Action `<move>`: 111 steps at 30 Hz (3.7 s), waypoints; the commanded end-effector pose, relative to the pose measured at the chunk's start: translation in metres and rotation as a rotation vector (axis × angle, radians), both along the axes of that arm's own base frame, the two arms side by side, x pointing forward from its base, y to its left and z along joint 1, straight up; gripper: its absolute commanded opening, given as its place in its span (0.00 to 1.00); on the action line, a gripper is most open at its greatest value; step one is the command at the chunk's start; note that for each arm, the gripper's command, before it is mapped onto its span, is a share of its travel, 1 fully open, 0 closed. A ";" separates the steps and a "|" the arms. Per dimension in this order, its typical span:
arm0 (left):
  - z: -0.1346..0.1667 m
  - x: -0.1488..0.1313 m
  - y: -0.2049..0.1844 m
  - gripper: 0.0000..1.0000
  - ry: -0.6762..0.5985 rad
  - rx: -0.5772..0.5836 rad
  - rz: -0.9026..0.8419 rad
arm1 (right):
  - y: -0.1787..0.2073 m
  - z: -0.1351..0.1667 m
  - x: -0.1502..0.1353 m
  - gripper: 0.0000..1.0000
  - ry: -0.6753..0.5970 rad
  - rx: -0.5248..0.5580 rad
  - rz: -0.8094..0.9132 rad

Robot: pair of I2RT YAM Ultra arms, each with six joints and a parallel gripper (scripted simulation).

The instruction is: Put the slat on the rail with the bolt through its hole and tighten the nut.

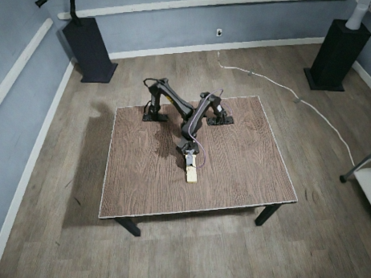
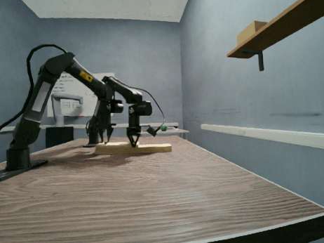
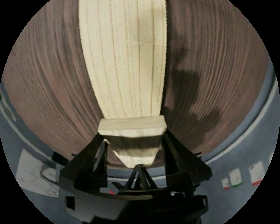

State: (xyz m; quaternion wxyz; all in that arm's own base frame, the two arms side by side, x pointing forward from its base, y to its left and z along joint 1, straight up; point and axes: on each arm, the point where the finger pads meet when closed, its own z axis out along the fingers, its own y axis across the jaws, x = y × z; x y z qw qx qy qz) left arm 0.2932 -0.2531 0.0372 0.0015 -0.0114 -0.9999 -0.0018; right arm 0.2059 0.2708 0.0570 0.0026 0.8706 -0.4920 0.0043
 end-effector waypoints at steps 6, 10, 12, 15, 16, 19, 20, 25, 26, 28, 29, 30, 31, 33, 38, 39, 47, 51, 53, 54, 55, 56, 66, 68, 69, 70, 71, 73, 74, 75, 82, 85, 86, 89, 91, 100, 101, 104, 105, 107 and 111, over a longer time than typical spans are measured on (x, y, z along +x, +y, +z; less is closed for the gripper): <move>0.005 0.002 -0.002 0.72 -0.011 -0.009 0.000 | 0.002 0.003 0.001 0.17 -0.007 0.009 0.000; 0.005 0.002 -0.002 0.72 -0.011 -0.009 0.000 | 0.002 0.003 0.001 0.14 -0.007 0.009 0.000; 0.005 0.002 -0.002 0.72 -0.011 -0.009 0.000 | 0.002 0.003 0.001 0.12 -0.007 0.009 0.000; 0.005 0.002 -0.002 0.72 -0.011 -0.009 0.000 | 0.002 0.003 0.001 0.12 -0.007 0.009 0.000; 0.005 0.002 -0.002 0.72 -0.011 -0.009 0.000 | 0.002 0.003 0.001 0.12 -0.007 0.009 0.000; 0.005 0.002 -0.002 0.72 -0.011 -0.009 0.000 | 0.002 0.003 0.001 0.12 -0.007 0.009 0.000; 0.005 0.002 -0.002 0.72 -0.011 -0.009 0.000 | 0.002 0.003 0.001 0.12 -0.007 0.009 0.000; 0.005 0.002 -0.002 0.72 -0.011 -0.009 0.000 | 0.002 0.003 0.001 0.12 -0.007 0.009 0.000; 0.005 0.002 -0.002 0.72 -0.011 -0.009 0.000 | 0.002 0.003 0.001 0.12 -0.007 0.009 0.000; 0.005 0.002 -0.002 0.72 -0.011 -0.009 0.000 | 0.002 0.003 0.001 0.12 -0.007 0.009 0.000; 0.005 0.002 -0.002 0.72 -0.011 -0.009 0.000 | 0.002 0.003 0.001 0.12 -0.007 0.009 0.000; 0.005 0.002 -0.002 0.72 -0.011 -0.009 0.000 | 0.002 0.003 0.001 0.12 -0.007 0.009 0.000; 0.005 0.002 -0.002 0.72 -0.011 -0.009 0.000 | 0.002 0.003 0.001 0.12 -0.007 0.009 0.000; 0.005 0.002 -0.002 0.72 -0.011 -0.009 0.000 | 0.002 0.003 0.001 0.12 -0.007 0.009 0.000; 0.005 0.002 -0.002 0.72 -0.011 -0.009 0.000 | 0.002 0.003 0.001 0.12 -0.007 0.010 -0.060; 0.005 0.002 -0.002 0.72 -0.011 -0.009 0.000 | 0.002 0.003 0.001 0.12 -0.007 0.010 -0.100; 0.005 0.002 -0.002 0.72 -0.011 -0.009 0.000 | 0.002 0.003 0.001 0.12 -0.008 0.013 -0.339; 0.005 0.002 -0.002 0.72 -0.011 -0.009 0.000 | 0.002 0.003 0.001 0.12 -0.008 0.014 -0.499; 0.005 0.002 -0.002 0.72 -0.011 -0.009 0.000 | 0.002 0.003 0.001 0.12 -0.008 0.015 -0.579; 0.005 0.002 -0.002 0.72 -0.011 -0.009 0.000 | 0.002 0.003 0.001 0.12 -0.008 0.015 -0.619; 0.005 0.002 -0.002 0.72 -0.011 -0.009 0.000 | 0.002 0.003 0.001 0.12 -0.008 0.016 -0.658; 0.005 0.002 -0.002 0.72 -0.011 -0.009 0.000 | 0.002 0.003 0.001 0.12 -0.008 0.016 -0.698; 0.005 0.002 -0.002 0.72 -0.011 -0.009 0.000 | 0.002 0.003 0.001 0.12 -0.008 0.019 -1.018; 0.005 0.002 -0.002 0.72 -0.011 -0.009 0.000 | 0.002 0.003 0.001 0.12 -0.008 0.019 -1.098; 0.005 0.002 -0.002 0.72 -0.011 -0.009 0.000 | 0.002 0.003 0.001 0.12 -0.007 0.019 -1.137; 0.005 0.002 -0.002 0.72 -0.011 -0.009 0.000 | 0.002 0.003 0.001 0.12 -0.007 0.020 -1.177; 0.005 0.002 -0.002 0.72 -0.011 -0.009 0.000 | 0.002 0.003 0.001 0.12 -0.007 0.020 -1.217; 0.005 0.002 -0.002 0.72 -0.011 -0.009 0.000 | 0.002 0.003 0.001 0.12 -0.007 0.020 -1.297; 0.005 0.002 -0.002 0.72 -0.011 -0.009 0.000 | 0.001 0.003 0.001 0.12 -0.007 0.021 -1.337; 0.005 0.002 -0.002 0.72 -0.011 -0.009 0.000 | 0.001 0.003 0.001 0.12 -0.007 0.021 -1.377; 0.005 0.002 -0.002 0.72 -0.011 -0.009 0.000 | 0.001 0.003 0.001 0.12 -0.007 0.022 -1.577; 0.005 0.002 -0.002 0.72 -0.011 -0.009 0.000 | 0.001 0.003 0.001 0.12 -0.006 0.022 -1.696; 0.005 0.002 -0.002 0.72 -0.011 -0.009 0.000 | 0.001 0.003 0.001 0.12 -0.006 0.022 -1.736; 0.005 0.002 -0.002 0.72 -0.011 -0.009 0.000 | 0.001 0.003 0.001 0.12 -0.006 0.023 -1.856; 0.005 0.002 -0.002 0.72 -0.011 -0.009 0.000 | 0.001 0.003 0.001 0.12 -0.006 0.023 -1.936; 0.005 0.002 -0.002 0.72 -0.011 -0.009 0.000 | 0.001 0.003 0.001 0.12 -0.004 0.023 -2.215; 0.005 0.002 -0.002 0.72 -0.011 -0.009 0.000 | 0.001 0.003 0.001 0.12 -0.004 0.023 -2.255; 0.005 0.002 -0.002 0.72 -0.011 -0.009 0.000 | 0.001 0.003 0.001 0.12 -0.004 0.023 -2.375; 0.005 0.002 -0.002 0.72 -0.011 -0.009 0.000 | 0.001 0.003 0.001 0.12 -0.004 0.023 -2.415; 0.005 0.002 -0.002 0.72 -0.011 -0.009 0.000 | 0.001 0.003 0.001 0.12 -0.003 0.022 -2.495; 0.005 0.002 -0.002 0.72 -0.011 -0.009 0.000 | 0.001 0.003 0.001 0.12 -0.003 0.022 -2.574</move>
